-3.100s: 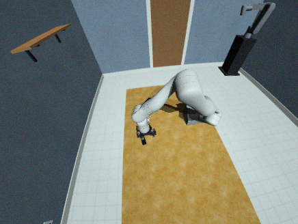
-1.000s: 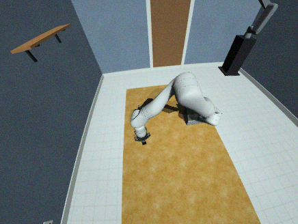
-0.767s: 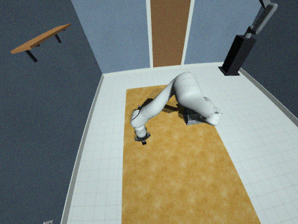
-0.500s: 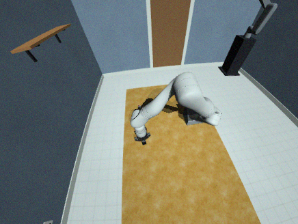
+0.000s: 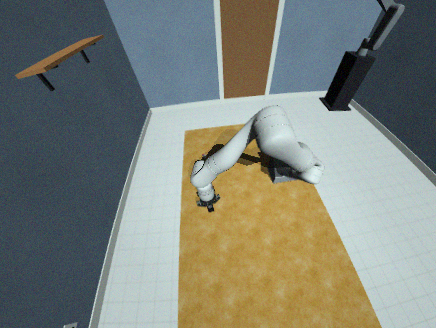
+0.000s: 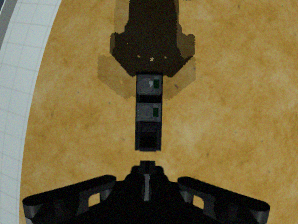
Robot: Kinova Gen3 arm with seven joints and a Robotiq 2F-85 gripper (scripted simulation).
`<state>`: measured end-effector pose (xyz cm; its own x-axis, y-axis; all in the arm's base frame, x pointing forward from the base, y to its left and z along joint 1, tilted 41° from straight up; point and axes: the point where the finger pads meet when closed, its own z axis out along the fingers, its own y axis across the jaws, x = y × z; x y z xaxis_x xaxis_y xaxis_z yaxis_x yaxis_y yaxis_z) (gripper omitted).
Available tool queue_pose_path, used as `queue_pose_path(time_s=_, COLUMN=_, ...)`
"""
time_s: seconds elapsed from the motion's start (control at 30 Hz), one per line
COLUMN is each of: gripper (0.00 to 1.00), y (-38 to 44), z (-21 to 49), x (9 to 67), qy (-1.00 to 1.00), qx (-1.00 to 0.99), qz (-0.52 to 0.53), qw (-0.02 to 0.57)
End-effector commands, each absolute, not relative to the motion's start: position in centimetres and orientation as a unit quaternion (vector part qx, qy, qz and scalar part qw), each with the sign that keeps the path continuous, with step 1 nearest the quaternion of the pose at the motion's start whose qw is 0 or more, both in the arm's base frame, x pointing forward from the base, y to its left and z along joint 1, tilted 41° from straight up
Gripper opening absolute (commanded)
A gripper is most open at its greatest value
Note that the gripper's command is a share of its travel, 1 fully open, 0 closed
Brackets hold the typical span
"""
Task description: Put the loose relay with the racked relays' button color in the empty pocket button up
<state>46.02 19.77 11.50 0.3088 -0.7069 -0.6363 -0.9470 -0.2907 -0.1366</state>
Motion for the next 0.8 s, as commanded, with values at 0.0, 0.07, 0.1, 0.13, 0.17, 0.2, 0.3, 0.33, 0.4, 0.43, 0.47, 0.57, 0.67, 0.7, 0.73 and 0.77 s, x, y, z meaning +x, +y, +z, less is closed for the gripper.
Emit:
queue_pose_path(time_s=0.0, gripper=0.00, y=19.6, z=11.5, x=46.2, qy=0.537, qx=-0.769, qz=0.235, qw=0.255)
queue_pose_path(time_s=0.07, gripper=0.00, y=19.5, z=11.4, x=46.2, qy=0.534, qx=-0.771, qz=0.234, qw=0.256)
queue_pose_path(time_s=0.1, gripper=0.00, y=19.4, z=11.3, x=46.3, qy=0.532, qx=-0.772, qz=0.233, qw=0.257)
queue_pose_path(time_s=0.13, gripper=0.00, y=19.2, z=11.2, x=46.4, qy=0.530, qx=-0.774, qz=0.233, qw=0.258)
queue_pose_path(time_s=0.17, gripper=0.00, y=19.2, z=11.2, x=46.4, qy=0.530, qx=-0.774, qz=0.233, qw=0.258)
queue_pose_path(time_s=0.2, gripper=0.00, y=19.2, z=11.2, x=46.4, qy=0.530, qx=-0.774, qz=0.233, qw=0.258)
queue_pose_path(time_s=0.3, gripper=0.00, y=18.8, z=10.8, x=46.7, qy=0.519, qx=-0.781, qz=0.230, qw=0.261)
queue_pose_path(time_s=0.33, gripper=0.00, y=18.6, z=10.7, x=46.8, qy=0.515, qx=-0.784, qz=0.229, qw=0.262)
queue_pose_path(time_s=0.4, gripper=0.00, y=18.1, z=10.3, x=47.1, qy=0.505, qx=-0.790, qz=0.226, qw=0.265)
queue_pose_path(time_s=0.43, gripper=0.00, y=17.8, z=10.1, x=47.2, qy=0.499, qx=-0.794, qz=0.224, qw=0.267)
queue_pose_path(time_s=0.47, gripper=0.00, y=17.5, z=9.9, x=47.4, qy=0.492, qx=-0.797, qz=0.222, qw=0.269)
queue_pose_path(time_s=0.57, gripper=0.00, y=16.5, z=9.1, x=47.9, qy=0.470, qx=-0.810, qz=0.216, qw=0.275)
queue_pose_path(time_s=0.67, gripper=0.00, y=15.2, z=8.1, x=48.5, qy=0.443, qx=-0.825, qz=0.207, qw=0.283)
queue_pose_path(time_s=0.7, gripper=0.00, y=14.7, z=7.8, x=48.8, qy=0.434, qx=-0.830, qz=0.204, qw=0.285)
queue_pose_path(time_s=0.73, gripper=0.00, y=14.7, z=7.8, x=48.8, qy=0.434, qx=-0.830, qz=0.204, qw=0.285)
queue_pose_path(time_s=0.77, gripper=0.00, y=14.7, z=7.8, x=48.8, qy=0.434, qx=-0.830, qz=0.204, qw=0.285)
